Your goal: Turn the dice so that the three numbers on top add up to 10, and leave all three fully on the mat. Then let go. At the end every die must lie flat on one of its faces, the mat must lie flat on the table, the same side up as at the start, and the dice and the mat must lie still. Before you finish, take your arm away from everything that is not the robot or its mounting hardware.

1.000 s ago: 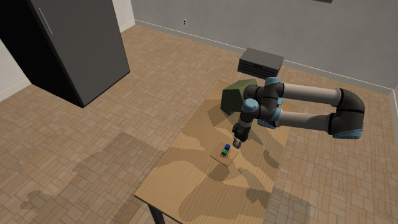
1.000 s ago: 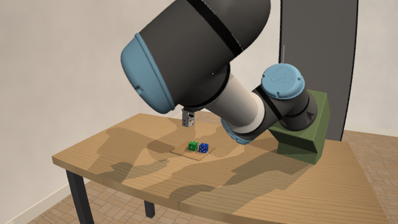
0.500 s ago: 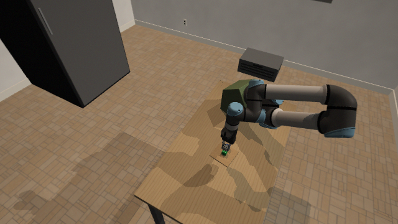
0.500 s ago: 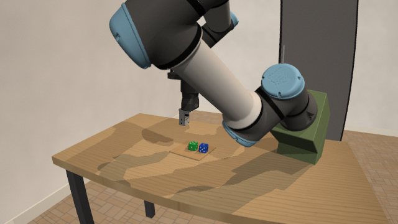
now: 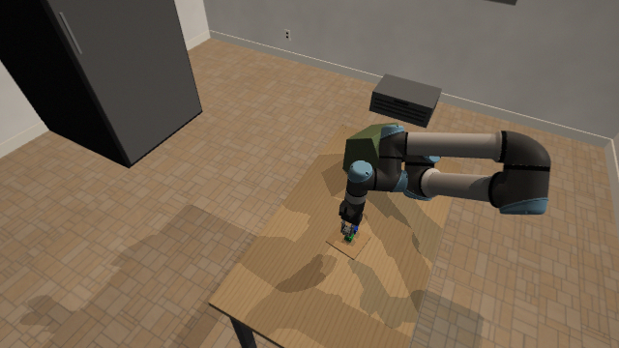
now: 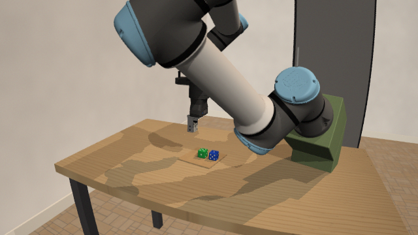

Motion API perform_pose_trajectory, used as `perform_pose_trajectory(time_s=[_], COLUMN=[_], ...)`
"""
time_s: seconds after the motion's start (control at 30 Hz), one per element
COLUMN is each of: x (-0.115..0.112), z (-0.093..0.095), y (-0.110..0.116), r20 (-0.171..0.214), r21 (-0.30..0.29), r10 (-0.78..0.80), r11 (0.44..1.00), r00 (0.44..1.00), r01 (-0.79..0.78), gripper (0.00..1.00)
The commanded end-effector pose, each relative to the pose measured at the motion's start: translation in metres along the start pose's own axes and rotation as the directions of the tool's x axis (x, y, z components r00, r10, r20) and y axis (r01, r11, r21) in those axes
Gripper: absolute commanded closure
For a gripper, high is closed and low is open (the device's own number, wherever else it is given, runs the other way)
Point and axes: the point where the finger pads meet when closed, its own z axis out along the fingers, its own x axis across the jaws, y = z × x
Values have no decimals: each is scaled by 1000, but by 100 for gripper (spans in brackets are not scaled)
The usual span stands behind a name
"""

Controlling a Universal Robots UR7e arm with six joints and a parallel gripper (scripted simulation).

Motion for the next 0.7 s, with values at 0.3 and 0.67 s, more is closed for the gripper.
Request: perform_pose_trajectory(time_s=[0.3, 0.67], x=[0, 1], z=[6, 37], y=[-1, -1], r20=[-1, -1], r21=[1, 1], r10=[-1, -1], r11=[1000, 1000], r00=[1000, 1000], r01=[1, 1], gripper=[43, 43])
